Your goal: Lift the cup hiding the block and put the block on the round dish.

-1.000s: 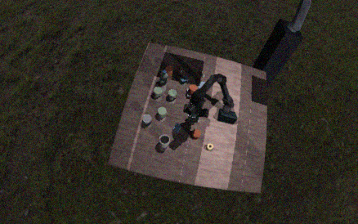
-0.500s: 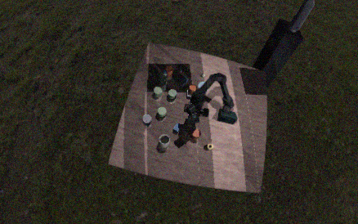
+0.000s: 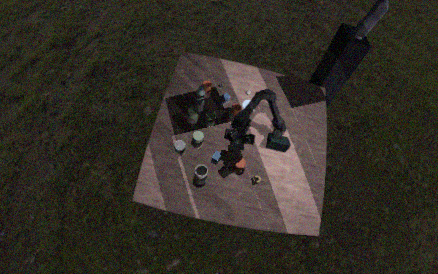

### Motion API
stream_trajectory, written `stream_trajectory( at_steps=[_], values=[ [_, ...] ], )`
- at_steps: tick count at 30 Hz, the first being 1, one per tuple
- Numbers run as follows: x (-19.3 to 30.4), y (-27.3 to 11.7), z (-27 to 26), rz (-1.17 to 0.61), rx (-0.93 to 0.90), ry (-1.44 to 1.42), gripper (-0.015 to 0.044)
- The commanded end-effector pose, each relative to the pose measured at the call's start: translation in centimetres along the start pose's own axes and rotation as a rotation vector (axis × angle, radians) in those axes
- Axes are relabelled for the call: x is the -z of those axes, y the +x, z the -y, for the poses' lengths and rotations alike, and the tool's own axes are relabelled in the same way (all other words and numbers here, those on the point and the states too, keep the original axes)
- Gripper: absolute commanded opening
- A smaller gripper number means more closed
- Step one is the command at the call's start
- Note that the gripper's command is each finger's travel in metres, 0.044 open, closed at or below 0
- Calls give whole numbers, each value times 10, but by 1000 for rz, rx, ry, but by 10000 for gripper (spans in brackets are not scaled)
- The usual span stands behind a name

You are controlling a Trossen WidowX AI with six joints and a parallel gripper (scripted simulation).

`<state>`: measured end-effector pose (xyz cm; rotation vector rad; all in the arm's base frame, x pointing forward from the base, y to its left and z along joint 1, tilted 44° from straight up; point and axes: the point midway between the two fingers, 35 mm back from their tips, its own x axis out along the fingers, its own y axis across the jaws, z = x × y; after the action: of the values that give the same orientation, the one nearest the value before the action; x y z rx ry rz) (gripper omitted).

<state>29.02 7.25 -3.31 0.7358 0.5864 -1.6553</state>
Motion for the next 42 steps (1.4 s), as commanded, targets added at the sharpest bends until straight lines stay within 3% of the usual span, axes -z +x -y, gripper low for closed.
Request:
stream_trajectory(
  at_steps=[1, 7, 12, 18, 22, 42],
  values=[
    [-2, 9, 0, 6, 3, -2, 260],
    [-2, 16, 1, 6, 2, -2, 260],
    [-2, 16, 1, 6, 2, -2, 129],
    [-2, 16, 1, 6, 2, -2, 89],
    [-1, 9, 0, 5, 2, -2, 0],
    [-1, -79, 1, 3, 4, -4, 0]
  ],
)
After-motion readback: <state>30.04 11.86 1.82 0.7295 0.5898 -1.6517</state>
